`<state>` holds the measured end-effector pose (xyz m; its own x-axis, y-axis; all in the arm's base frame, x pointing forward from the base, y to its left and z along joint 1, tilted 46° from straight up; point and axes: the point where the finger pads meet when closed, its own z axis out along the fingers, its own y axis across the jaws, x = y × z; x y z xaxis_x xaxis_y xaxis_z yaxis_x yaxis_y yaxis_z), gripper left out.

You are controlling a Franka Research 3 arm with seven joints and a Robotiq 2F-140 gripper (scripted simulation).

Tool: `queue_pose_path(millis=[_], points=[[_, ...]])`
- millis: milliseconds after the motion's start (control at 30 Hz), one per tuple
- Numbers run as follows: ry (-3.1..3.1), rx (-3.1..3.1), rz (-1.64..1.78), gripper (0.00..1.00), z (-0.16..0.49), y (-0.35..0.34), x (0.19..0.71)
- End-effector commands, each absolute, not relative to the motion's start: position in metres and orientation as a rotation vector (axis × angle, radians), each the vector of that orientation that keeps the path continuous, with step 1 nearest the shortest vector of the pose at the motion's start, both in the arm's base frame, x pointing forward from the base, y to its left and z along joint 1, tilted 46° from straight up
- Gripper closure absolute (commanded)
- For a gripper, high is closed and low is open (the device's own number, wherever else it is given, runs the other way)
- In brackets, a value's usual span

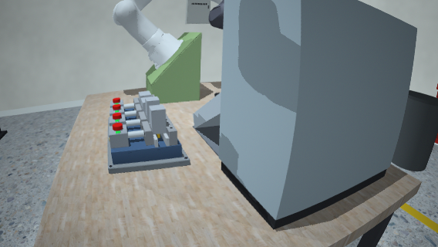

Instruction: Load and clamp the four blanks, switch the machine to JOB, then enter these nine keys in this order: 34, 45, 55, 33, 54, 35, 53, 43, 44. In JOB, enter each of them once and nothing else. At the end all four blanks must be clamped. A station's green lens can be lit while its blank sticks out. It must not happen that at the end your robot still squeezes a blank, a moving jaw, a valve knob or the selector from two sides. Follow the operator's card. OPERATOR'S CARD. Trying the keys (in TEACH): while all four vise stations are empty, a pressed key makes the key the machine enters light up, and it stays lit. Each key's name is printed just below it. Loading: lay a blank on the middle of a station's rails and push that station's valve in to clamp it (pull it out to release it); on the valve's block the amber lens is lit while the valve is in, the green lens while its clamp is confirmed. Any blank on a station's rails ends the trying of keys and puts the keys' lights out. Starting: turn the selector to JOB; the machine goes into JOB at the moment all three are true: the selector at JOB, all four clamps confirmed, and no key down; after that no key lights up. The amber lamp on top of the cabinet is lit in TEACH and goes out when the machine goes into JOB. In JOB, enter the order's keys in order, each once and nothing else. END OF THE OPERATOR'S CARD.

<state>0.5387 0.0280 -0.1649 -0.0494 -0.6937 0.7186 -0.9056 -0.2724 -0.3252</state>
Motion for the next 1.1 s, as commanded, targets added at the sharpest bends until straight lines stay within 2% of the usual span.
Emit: queue_pose_path(millis=[0,1067], points=[[-1.71,1.98,1.223,1.0,-0.162,0.032,0.537],[-1.71,1.98,1.223,1.0,-0.145,0.051,0.525]])
